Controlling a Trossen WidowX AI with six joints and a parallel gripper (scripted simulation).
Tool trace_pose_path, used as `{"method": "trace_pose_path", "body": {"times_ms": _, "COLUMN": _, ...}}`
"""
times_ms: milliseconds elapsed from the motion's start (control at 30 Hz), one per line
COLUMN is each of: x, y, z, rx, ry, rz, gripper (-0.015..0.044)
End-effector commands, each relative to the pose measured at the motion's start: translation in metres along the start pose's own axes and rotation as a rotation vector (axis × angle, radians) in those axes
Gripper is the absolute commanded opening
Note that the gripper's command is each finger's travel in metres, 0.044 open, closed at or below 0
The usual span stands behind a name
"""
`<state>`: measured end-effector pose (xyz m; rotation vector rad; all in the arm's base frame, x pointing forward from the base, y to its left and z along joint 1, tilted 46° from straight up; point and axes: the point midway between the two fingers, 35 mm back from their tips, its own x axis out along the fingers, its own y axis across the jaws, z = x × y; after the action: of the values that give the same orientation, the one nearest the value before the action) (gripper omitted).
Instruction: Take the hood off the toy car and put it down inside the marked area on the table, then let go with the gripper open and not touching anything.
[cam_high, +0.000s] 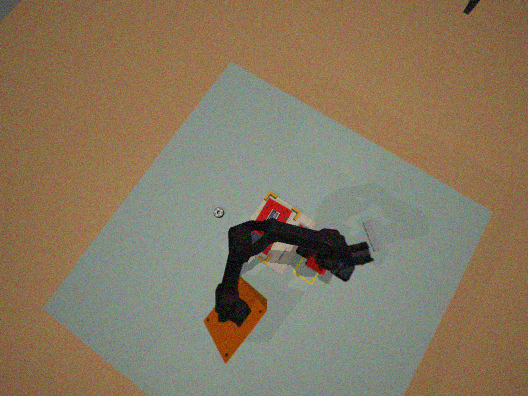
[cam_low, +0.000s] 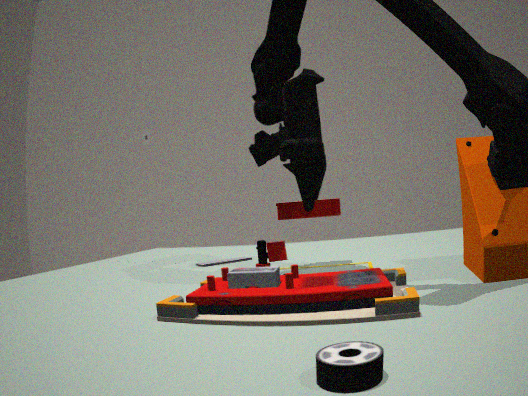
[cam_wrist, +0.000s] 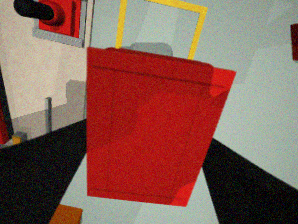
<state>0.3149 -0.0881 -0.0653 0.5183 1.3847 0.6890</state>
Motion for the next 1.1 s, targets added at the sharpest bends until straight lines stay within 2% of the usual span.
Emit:
{"method": "trace_pose_path", "body": {"times_ms": 0, "x": 0.004, "y": 0.001, "z": 0.001, "rx": 0.003, "ry": -0.002, "rz": 0.003, "gripper": 0.0000}}
{"method": "trace_pose_path", "body": {"times_ms": 1067, "x": 0.031, "y": 0.000, "z": 0.001, "rx": 0.003, "ry": -0.002, "rz": 0.003, "gripper": 0.0000}}
